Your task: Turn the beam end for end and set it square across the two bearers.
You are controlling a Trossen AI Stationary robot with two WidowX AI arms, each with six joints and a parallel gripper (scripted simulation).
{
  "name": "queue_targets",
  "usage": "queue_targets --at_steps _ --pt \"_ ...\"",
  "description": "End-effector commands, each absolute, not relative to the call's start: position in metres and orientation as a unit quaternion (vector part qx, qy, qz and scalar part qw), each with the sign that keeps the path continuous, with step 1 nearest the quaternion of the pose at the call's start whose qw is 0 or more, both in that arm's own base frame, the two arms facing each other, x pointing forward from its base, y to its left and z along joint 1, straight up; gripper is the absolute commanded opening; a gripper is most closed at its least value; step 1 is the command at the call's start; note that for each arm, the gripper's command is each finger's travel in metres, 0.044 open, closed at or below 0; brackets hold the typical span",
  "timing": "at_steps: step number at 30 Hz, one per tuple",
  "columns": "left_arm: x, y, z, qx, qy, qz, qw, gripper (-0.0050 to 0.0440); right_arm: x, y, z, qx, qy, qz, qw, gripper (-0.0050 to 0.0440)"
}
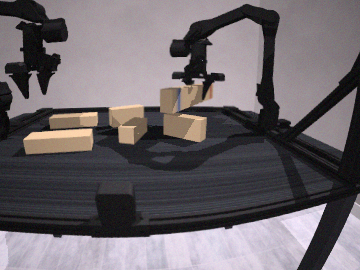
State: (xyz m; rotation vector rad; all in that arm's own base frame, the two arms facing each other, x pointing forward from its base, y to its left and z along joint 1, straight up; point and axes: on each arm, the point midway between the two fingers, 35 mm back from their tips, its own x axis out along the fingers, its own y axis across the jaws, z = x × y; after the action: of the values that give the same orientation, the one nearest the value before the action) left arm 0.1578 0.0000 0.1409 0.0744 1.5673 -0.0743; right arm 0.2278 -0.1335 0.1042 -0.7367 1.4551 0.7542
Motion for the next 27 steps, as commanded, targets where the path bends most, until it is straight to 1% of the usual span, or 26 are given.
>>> queue_targets --at_steps 1,27 --pt "0.157 0.000 0.141 0.035 0.706 -0.035 0.706 0.0440 0.237 -0.137 0.108 -0.308 0.636 0.308 0.636 0.0000" --pt "0.157 0.000 0.141 0.035 0.706 -0.035 0.706 0.0440 0.257 -0.145 0.109 -0.226 0.670 0.226 0.670 0.0000"
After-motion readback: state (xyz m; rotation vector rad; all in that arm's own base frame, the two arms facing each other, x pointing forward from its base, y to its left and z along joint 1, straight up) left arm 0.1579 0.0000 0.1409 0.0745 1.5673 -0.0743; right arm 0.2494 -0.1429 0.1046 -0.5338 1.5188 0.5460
